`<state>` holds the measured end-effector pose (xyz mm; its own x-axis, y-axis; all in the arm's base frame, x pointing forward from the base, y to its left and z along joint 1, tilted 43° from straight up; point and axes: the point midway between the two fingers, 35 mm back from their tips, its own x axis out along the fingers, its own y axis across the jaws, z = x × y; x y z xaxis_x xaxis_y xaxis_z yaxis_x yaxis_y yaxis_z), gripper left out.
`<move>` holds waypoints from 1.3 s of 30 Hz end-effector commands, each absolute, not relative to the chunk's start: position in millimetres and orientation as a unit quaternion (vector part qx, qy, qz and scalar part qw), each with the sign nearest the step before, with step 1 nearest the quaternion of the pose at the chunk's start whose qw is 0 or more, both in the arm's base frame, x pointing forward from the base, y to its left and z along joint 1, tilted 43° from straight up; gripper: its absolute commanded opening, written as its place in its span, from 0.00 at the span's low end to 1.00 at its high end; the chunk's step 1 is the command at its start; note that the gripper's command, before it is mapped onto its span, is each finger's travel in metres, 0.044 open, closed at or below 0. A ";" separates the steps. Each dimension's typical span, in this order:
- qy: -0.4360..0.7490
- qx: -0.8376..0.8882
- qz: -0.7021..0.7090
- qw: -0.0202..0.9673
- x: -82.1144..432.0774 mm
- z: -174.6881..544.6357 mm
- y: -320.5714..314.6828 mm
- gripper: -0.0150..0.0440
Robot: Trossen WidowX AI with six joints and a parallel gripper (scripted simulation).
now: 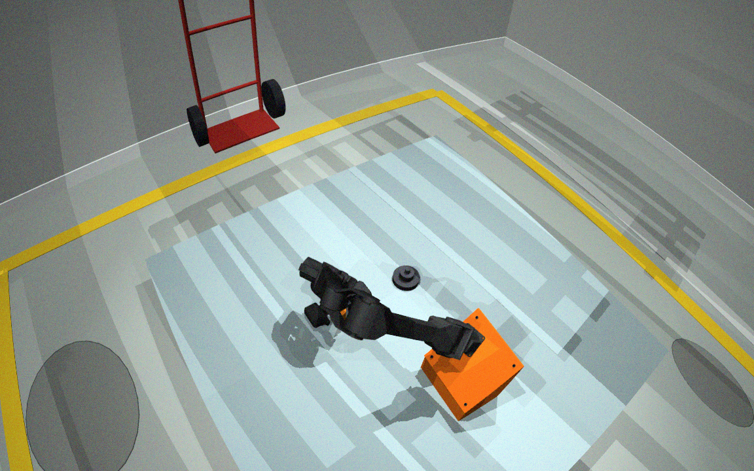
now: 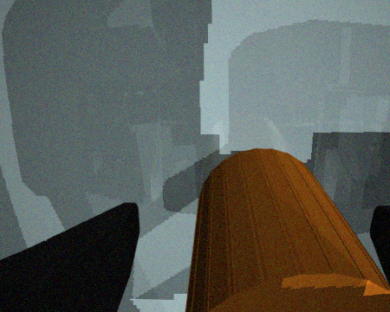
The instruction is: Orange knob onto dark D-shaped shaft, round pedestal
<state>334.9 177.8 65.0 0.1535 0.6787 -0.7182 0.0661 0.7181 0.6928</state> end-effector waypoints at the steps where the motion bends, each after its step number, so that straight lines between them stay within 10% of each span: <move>1: 0.614 0.306 0.216 0.695 334.4 63.3 177.5 0.73; 18: 0.616 0.300 0.215 0.696 333.8 69.9 167.0 0.25; 39: 0.615 0.304 0.214 0.696 310.7 153.0 72.0 0.25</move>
<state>312.4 78.4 141.3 0.1393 0.6671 -0.7319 0.0903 0.7274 0.6802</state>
